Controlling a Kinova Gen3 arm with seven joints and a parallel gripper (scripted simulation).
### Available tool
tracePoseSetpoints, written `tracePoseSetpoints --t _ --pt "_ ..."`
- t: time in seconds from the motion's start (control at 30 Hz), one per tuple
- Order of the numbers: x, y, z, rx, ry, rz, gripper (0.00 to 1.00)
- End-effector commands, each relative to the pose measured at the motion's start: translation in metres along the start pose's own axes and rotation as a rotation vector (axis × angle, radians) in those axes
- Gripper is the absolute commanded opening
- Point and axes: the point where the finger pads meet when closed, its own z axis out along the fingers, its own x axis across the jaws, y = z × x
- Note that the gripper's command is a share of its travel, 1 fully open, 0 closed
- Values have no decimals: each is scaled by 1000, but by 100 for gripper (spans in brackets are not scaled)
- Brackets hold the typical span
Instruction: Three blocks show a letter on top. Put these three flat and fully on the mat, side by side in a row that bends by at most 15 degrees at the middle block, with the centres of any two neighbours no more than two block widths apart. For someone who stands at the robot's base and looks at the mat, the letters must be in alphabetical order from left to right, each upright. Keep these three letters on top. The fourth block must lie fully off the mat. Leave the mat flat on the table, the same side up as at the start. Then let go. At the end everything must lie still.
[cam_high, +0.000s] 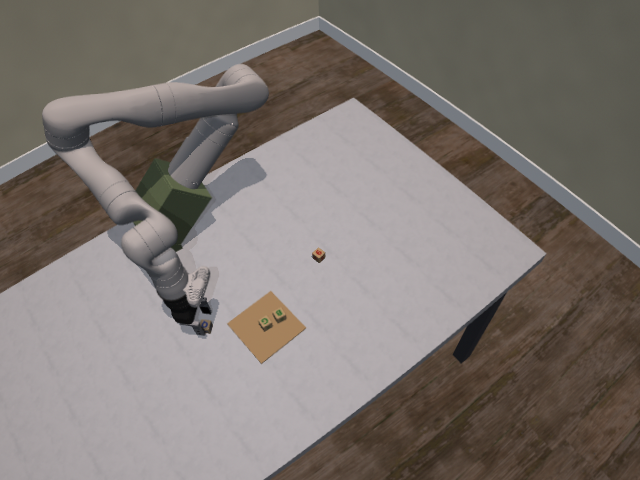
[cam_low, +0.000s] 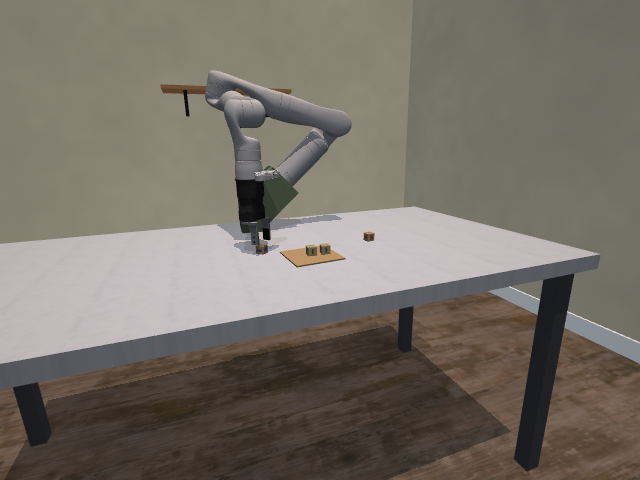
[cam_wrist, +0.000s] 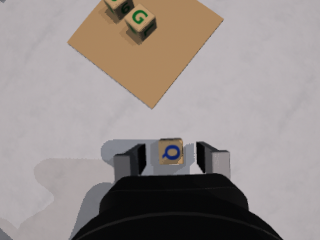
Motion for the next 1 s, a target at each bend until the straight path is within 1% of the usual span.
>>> tracePoseSetpoints --t 0.0,0.3,0.77,0.97 --pt "1 0 -1 0 2 0 100" --pt "1 0 2 0 2 0 100" --pt "1 0 26 0 2 0 100" --pt "1 0 30 0 2 0 100"
